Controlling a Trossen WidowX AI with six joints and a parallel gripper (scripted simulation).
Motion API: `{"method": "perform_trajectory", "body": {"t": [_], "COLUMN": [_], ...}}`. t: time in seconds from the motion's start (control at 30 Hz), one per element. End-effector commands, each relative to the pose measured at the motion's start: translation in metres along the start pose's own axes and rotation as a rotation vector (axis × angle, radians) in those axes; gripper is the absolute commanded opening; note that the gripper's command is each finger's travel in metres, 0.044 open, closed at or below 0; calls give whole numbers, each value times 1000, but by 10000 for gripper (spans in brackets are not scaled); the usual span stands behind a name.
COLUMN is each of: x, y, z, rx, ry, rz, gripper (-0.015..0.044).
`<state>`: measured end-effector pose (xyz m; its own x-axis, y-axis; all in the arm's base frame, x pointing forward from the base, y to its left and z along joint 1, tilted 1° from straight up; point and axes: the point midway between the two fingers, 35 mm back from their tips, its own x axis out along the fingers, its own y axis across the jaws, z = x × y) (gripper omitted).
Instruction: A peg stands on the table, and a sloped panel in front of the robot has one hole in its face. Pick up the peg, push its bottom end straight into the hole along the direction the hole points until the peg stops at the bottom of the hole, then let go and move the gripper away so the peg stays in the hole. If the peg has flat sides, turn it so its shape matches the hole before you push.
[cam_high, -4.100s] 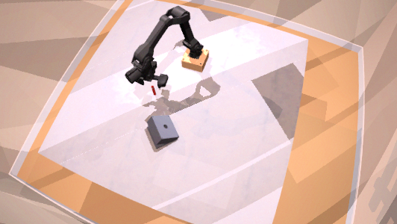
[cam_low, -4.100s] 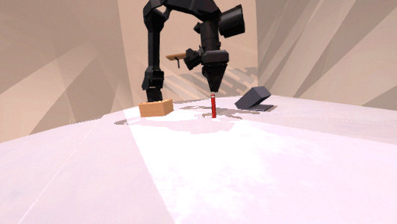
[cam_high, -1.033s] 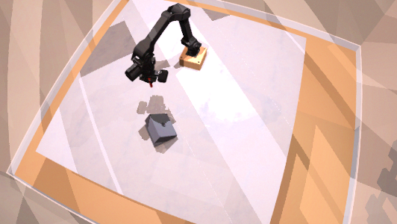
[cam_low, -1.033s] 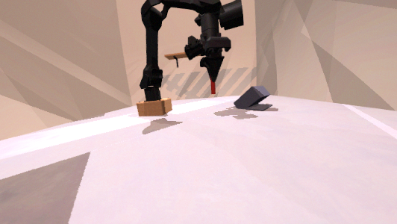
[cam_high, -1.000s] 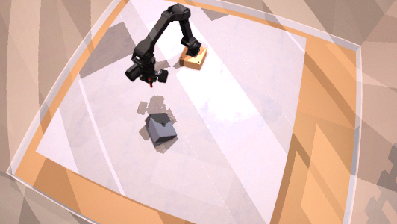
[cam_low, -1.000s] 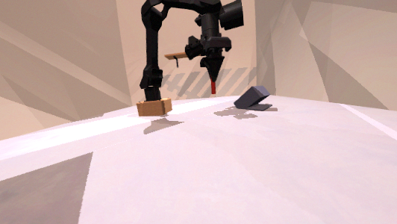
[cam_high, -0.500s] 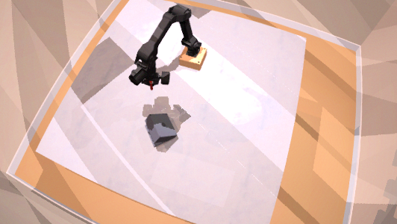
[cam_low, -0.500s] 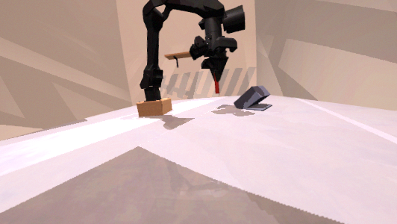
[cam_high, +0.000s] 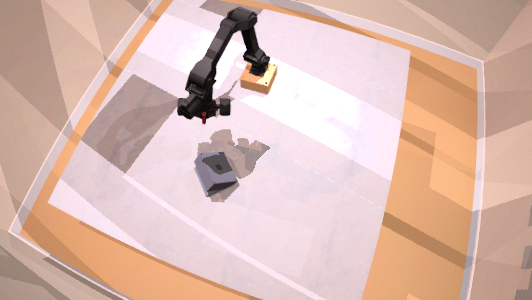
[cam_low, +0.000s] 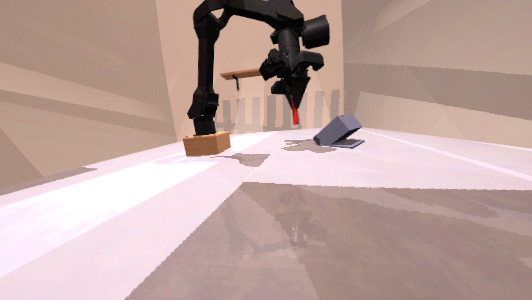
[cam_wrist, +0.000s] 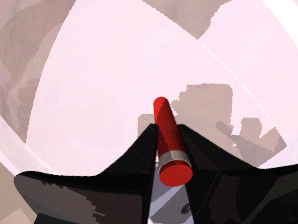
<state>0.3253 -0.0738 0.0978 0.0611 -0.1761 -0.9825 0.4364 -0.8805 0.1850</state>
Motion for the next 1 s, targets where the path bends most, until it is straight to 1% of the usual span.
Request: {"method": "perform_trajectory", "body": {"t": [0.0, 0.97], "x": [-3, -11], "y": [-1, -21], "z": [-7, -39], "rx": [-33, -236], "ry": [7, 12], "rz": [24, 140], "gripper": [0, 0]}}
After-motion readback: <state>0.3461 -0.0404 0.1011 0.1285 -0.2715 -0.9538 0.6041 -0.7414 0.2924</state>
